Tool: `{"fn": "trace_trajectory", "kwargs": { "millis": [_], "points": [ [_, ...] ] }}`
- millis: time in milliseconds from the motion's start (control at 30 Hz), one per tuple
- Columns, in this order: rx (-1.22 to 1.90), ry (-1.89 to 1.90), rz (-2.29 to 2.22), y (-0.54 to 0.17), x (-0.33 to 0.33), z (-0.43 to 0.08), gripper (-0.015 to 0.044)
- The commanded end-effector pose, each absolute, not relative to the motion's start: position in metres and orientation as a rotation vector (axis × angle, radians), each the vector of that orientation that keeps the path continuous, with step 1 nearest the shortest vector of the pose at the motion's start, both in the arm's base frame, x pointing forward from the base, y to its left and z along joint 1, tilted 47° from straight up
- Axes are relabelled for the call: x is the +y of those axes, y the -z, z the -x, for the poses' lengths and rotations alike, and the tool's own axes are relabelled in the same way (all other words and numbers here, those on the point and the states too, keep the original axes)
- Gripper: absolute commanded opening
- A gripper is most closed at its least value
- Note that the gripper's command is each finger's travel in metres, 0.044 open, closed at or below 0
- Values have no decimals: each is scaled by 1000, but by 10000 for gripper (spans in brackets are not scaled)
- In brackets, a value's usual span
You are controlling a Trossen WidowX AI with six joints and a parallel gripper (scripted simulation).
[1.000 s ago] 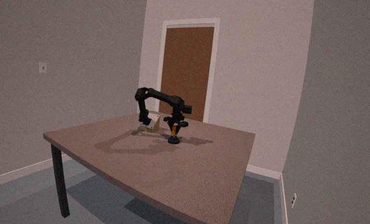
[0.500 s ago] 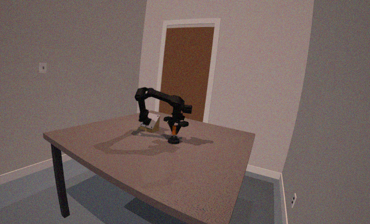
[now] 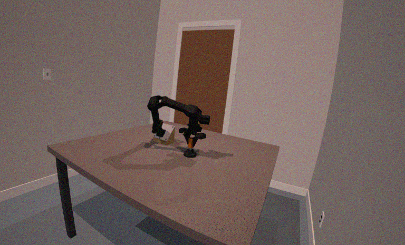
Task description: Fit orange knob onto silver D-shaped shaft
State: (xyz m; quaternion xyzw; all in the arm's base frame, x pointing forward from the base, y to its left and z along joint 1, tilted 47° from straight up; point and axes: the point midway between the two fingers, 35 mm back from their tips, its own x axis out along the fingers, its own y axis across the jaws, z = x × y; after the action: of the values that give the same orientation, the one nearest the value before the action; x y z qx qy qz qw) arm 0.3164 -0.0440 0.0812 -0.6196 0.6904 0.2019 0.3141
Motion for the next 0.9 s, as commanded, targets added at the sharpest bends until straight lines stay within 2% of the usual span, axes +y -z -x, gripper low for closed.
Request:
{"fn": "trace_trajectory", "kwargs": {
  "millis": [0,433,667,867],
  "points": [
    [1813,-529,1639,-81,-43,-316,0],
    [1813,-529,1638,-84,-41,-317,0],
    [1809,-729,1768,-86,-41,-318,0],
    [1808,-740,1775,-84,-40,-321,0]
  ]
}}
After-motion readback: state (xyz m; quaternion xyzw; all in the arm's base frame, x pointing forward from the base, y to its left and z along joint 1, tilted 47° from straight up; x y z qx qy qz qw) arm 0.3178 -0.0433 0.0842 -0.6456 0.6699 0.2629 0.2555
